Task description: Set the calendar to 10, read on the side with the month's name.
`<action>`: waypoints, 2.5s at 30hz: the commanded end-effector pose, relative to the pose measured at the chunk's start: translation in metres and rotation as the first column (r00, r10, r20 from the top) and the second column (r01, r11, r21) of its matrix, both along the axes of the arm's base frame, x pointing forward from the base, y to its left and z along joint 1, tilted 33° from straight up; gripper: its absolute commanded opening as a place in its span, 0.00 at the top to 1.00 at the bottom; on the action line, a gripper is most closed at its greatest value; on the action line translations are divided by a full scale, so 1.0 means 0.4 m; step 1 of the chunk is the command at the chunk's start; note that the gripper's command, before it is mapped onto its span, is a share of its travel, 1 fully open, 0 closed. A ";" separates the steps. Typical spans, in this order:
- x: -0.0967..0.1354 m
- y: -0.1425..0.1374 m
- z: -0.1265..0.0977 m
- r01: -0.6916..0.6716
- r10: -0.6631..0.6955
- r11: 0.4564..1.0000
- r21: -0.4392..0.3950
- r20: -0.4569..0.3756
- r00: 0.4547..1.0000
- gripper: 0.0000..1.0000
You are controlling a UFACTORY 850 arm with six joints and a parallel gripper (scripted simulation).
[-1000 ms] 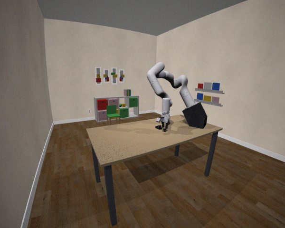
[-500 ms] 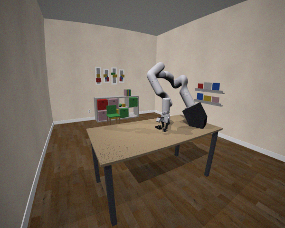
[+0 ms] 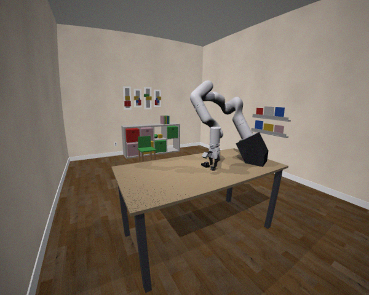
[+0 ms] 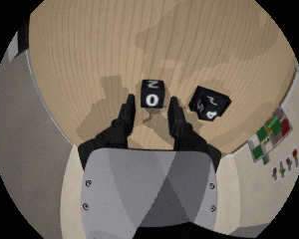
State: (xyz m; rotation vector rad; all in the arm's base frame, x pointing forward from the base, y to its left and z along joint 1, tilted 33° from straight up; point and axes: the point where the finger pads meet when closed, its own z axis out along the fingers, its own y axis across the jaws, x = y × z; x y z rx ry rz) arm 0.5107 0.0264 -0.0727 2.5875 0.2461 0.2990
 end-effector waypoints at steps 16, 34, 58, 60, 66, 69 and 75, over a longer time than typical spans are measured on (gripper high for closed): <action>0.001 0.001 0.001 0.000 0.000 1.000 0.000 0.001 1.000 0.51; 0.000 0.003 0.005 0.000 0.000 1.000 0.000 0.001 1.000 0.51; -0.029 0.058 0.101 0.000 0.000 1.000 0.000 0.001 1.000 0.51; -0.030 0.057 0.101 -0.001 0.001 1.000 0.000 0.002 1.000 0.51; -0.033 0.045 0.101 -0.025 0.026 1.000 -0.014 0.046 0.999 0.51; -0.034 0.040 0.101 -0.042 0.043 0.999 -0.018 0.075 0.996 0.51; -0.037 0.043 0.100 -0.093 0.093 0.996 -0.007 0.156 0.983 0.51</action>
